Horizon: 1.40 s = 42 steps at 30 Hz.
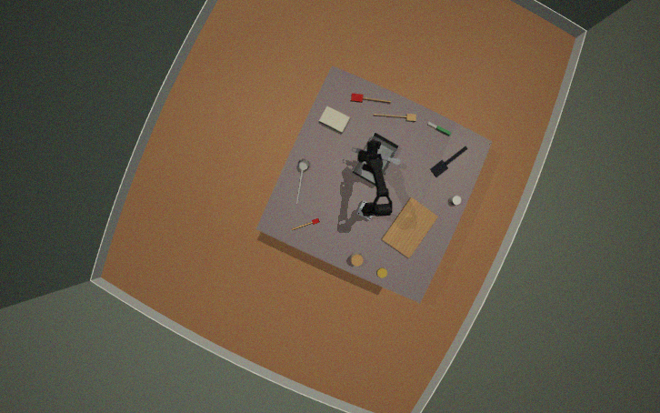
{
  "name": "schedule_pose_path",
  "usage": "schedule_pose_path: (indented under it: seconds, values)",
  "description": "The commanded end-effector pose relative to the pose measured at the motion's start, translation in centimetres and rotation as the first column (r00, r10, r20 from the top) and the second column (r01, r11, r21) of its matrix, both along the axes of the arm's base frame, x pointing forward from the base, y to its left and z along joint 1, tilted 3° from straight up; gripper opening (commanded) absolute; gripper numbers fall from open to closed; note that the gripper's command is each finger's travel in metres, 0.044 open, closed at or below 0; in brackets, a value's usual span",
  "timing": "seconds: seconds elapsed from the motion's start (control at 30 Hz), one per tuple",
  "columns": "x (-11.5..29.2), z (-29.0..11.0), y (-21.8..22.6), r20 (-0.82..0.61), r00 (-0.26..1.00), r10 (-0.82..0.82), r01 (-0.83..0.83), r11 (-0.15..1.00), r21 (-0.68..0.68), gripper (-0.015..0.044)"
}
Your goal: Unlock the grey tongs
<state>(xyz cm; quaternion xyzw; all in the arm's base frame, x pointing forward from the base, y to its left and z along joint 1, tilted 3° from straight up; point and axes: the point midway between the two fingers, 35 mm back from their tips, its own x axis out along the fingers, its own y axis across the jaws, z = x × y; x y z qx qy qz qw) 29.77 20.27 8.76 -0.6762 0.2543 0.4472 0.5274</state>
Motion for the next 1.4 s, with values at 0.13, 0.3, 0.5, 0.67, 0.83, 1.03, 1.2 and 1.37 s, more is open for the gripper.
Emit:
schedule_pose_path:
  seconds: [0.13, 0.3, 0.5, 0.67, 0.83, 1.03, 1.2, 1.37]
  values:
    - [0.1, 0.2, 0.2, -0.056, 0.998, 0.001, -0.002, 1.0, -0.017, -0.015]
    - [0.0, 0.0, 0.1, -0.131, 0.991, -0.001, -0.005, 0.999, -0.047, -0.015]
    - [-0.1, -0.1, 0.0, -0.221, 0.975, -0.01, -0.008, 0.997, -0.081, -0.015]
    - [-0.3, -0.2, -0.1, -0.295, 0.955, -0.021, -0.011, 0.994, -0.108, -0.015]
    - [-0.6, -0.1, -0.3, -0.367, 0.929, -0.036, -0.015, 0.991, -0.133, -0.015]
    - [-0.9, 0.0, -0.5, -0.449, 0.892, -0.056, -0.019, 0.987, -0.161, -0.015]
    - [-0.9, 0.1, -0.5, -0.458, 0.887, -0.059, -0.019, 0.986, -0.164, -0.015]
    - [-0.9, -0.1, -0.9, -0.457, 0.886, -0.072, -0.007, 0.985, -0.17, -0.015]
